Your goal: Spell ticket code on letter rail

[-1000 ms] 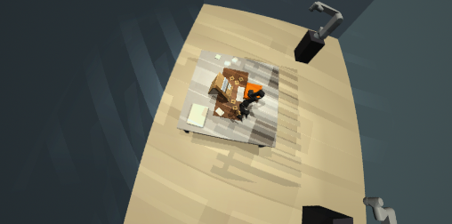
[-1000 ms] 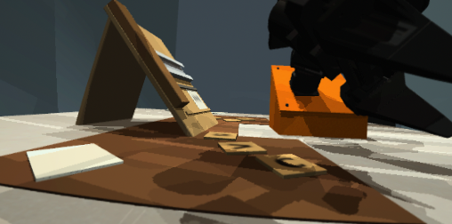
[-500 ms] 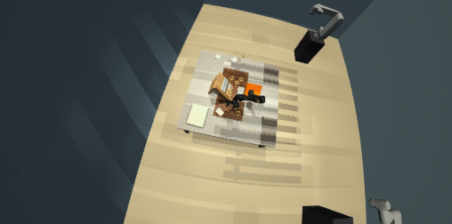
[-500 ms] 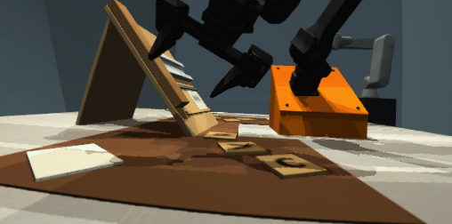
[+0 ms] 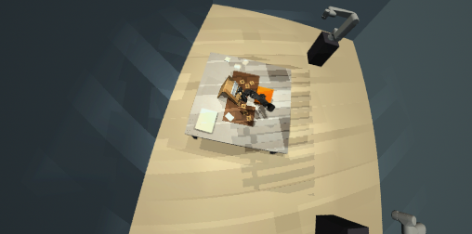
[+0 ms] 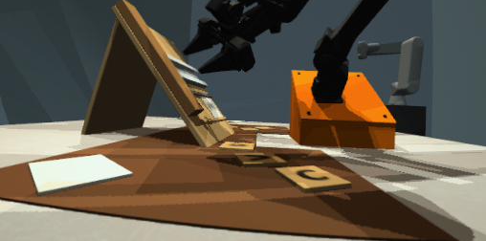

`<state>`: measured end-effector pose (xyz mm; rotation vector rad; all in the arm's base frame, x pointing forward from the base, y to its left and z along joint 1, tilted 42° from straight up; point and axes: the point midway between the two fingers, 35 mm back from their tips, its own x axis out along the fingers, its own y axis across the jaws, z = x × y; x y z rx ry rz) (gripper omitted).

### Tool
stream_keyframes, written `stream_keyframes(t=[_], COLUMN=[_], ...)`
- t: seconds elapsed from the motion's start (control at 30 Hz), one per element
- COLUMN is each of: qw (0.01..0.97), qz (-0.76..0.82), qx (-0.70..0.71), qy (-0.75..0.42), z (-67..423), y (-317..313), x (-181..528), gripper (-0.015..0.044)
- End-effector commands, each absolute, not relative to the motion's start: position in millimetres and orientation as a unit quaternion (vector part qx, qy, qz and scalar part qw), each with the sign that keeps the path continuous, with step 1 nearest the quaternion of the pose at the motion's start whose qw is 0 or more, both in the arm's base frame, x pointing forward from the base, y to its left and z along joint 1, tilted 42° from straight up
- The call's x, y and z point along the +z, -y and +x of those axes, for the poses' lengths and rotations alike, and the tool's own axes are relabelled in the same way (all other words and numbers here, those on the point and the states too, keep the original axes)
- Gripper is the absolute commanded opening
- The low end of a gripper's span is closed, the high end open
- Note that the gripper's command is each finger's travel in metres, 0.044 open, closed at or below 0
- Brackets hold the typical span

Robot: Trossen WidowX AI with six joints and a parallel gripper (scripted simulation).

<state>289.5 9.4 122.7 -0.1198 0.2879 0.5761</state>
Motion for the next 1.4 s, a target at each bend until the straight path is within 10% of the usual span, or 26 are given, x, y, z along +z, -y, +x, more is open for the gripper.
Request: stream_keyframes(t=[0.0, 0.37, 1.37], qw=[0.954, 0.892, 0.942], qz=[0.054, 0.344, 0.105], qx=[0.201, -0.002, 0.164], qy=[-0.216, -0.293, -0.274], z=[266.5, 190.7, 194.5], y=[30.7, 79.5, 90.5], x=[80.7, 10.3, 38.4], gripper=[0.0440, 0.0440, 0.0440])
